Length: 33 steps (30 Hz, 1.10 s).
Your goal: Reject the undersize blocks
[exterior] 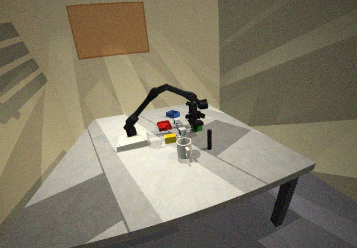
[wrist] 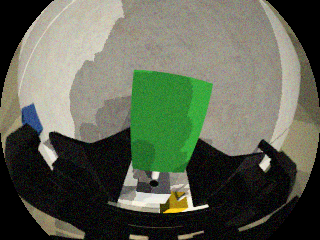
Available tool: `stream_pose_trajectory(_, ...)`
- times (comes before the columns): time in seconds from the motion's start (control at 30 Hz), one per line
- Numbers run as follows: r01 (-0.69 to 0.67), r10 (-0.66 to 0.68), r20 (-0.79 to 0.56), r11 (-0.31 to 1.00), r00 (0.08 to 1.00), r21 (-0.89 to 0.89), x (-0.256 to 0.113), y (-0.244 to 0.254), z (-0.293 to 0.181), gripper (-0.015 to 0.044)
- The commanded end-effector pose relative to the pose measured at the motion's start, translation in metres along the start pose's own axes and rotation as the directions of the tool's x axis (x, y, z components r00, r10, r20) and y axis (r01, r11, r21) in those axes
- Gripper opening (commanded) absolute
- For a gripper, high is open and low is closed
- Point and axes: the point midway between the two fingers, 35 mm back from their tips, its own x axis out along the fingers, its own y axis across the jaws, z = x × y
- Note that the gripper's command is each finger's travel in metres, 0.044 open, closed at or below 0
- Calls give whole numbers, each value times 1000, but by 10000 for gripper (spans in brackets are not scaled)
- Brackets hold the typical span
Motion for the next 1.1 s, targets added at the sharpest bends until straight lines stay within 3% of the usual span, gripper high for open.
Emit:
stream_pose_trajectory(0.0, 0, 0, 18, 1000, 1000, 4, -6, 0, 1, 0)
stream_pose_trajectory(1.07, 0, 0, 16, 1000, 1000, 4, -7, -1, -9, 0)
